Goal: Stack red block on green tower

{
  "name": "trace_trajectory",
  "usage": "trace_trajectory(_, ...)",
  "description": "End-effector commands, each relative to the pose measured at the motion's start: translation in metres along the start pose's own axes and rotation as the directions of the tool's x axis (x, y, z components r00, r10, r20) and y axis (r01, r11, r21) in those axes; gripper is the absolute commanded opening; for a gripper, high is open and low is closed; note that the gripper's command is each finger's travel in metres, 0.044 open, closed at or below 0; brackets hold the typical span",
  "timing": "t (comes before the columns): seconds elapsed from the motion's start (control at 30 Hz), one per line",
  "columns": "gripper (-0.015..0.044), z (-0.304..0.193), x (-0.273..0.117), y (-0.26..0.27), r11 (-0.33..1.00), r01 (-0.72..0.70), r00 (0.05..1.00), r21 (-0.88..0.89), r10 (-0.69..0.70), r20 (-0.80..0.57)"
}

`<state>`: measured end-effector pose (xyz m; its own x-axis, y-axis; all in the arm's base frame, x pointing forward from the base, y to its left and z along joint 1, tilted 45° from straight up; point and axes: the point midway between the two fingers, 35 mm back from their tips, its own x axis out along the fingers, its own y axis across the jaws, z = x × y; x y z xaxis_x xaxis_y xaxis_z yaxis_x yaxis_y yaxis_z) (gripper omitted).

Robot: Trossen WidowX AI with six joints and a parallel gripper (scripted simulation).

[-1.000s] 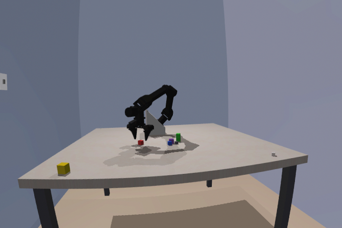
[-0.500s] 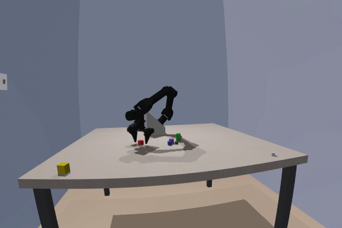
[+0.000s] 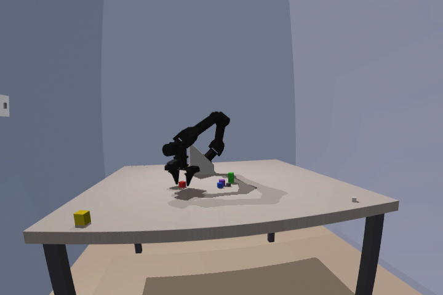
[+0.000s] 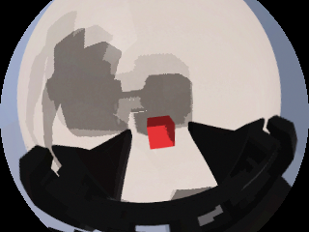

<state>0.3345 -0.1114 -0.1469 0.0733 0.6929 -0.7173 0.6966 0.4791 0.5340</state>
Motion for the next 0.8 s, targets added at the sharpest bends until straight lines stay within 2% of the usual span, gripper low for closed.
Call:
trace_trajectory(0.0, 0.0256, 0.0, 0.0, 0.001, 1.0, -0.004, 1.0, 0.005, 0.004, -0.001)
trace_trajectory(0.17, 0.0125, 0.0, 0.0, 0.001, 1.0, -0.004, 1.0, 0.005, 0.004, -0.001)
trace_trajectory(0.47, 0.0065, 0.0, 0.0, 0.001, 1.0, -0.004, 1.0, 0.005, 0.004, -0.001)
trace_trajectory(0.57, 0.0, 0.0, -0.007, 0.0, 1.0, -0.003, 1.0, 0.005, 0.003, -0.001)
trace_trajectory(0.77, 0.0, 0.001, -0.041, 0.0, 1.0, -0.002, 1.0, 0.005, 0.002, 0.0)
